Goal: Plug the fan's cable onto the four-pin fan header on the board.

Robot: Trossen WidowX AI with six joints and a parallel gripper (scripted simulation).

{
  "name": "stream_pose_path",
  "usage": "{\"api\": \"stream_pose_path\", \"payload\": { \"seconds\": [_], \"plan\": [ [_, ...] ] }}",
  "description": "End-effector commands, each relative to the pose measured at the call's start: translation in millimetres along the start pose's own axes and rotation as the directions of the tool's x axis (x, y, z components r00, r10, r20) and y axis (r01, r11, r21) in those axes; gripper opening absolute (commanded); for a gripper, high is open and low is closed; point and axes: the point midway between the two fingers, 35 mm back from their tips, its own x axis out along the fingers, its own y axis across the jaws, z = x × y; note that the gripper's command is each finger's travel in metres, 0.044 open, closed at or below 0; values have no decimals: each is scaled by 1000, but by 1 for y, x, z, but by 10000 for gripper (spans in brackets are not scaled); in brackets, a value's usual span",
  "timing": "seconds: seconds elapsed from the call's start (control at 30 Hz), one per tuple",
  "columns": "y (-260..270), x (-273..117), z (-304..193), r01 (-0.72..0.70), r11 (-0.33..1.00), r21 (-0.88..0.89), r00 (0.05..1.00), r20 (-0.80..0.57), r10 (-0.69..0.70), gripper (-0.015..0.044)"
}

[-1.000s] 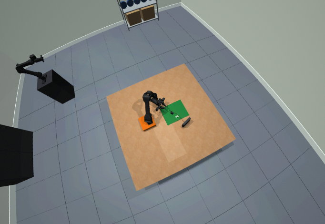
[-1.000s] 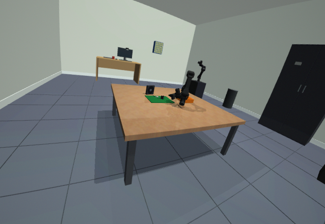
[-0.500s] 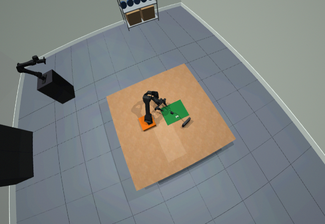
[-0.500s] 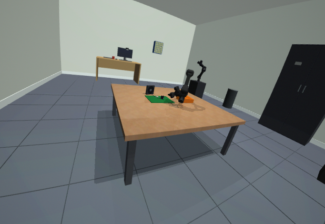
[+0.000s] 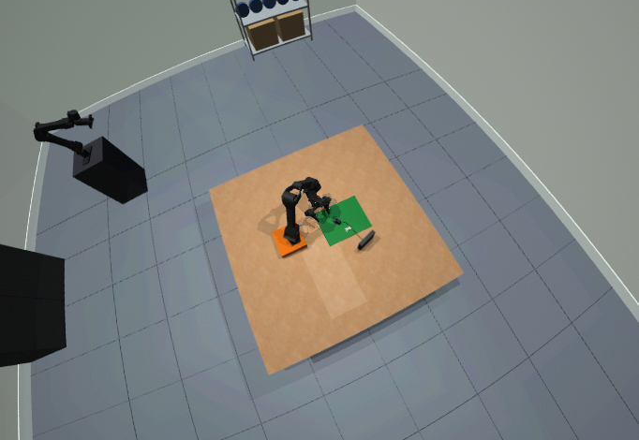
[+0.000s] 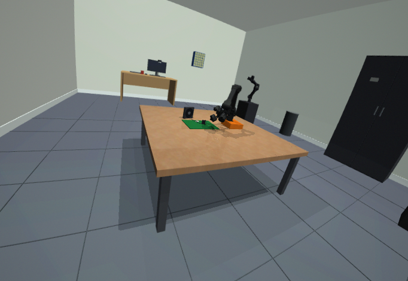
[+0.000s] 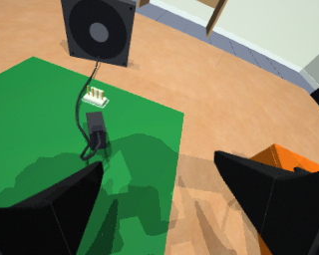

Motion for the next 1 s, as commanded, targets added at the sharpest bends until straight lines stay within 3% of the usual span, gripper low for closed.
{"api": "stream_pose_path", "payload": {
  "seconds": [0.0,0.43,0.97],
  "plan": [
    [1,-1,1,11,1000,-23,995,-99,-13,440],
    [2,-5,11,-45,994,-100,912,-411,0,440],
    [11,-23,35,-304,949,-84,704,-691,164,440]
  ]
}}
